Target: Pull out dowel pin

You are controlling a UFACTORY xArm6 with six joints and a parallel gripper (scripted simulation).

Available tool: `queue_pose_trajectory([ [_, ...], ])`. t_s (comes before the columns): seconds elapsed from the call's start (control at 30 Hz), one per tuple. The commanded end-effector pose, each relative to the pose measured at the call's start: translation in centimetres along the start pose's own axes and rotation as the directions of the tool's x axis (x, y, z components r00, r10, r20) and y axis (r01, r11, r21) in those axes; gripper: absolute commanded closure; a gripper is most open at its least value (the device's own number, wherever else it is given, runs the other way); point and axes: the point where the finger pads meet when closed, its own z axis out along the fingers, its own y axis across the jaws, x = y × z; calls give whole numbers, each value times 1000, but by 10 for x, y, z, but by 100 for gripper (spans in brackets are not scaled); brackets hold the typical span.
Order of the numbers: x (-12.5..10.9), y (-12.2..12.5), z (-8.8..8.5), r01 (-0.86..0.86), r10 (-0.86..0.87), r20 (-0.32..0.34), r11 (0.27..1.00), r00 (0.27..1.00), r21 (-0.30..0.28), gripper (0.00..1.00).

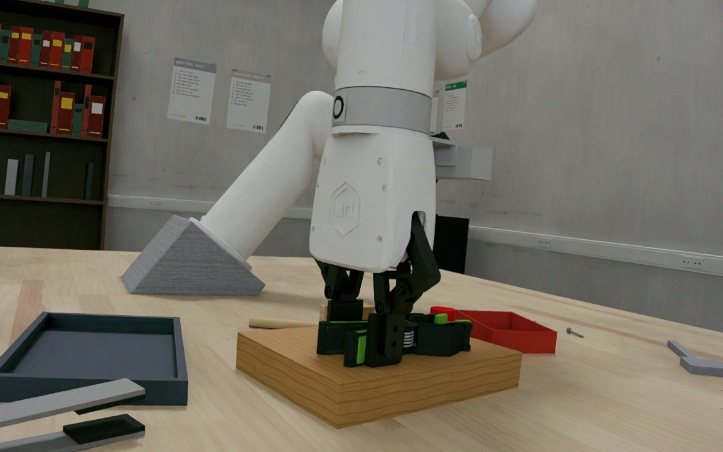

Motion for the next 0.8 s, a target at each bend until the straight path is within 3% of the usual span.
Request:
queue_pose_trajectory([
  [0.0, 0, 1, -1, 0, 0, 0, 1000, 1000, -2, 58],
  [0.17, 0, 1, -2, 0, 0, 0, 1000, 1000, -2, 58],
  [0.2, 0, 1, -2, 0, 0, 0, 1000, 1000, -2, 65],
  [0.37, 0, 1, -3, 0, 0, 0, 1000, 1000, -2, 65],
  [0.4, 0, 1, -3, 0, 0, 0, 1000, 1000, -2, 72],
  [0.77, 0, 1, -5, 0, 0, 0, 1000, 1000, -2, 73],
])
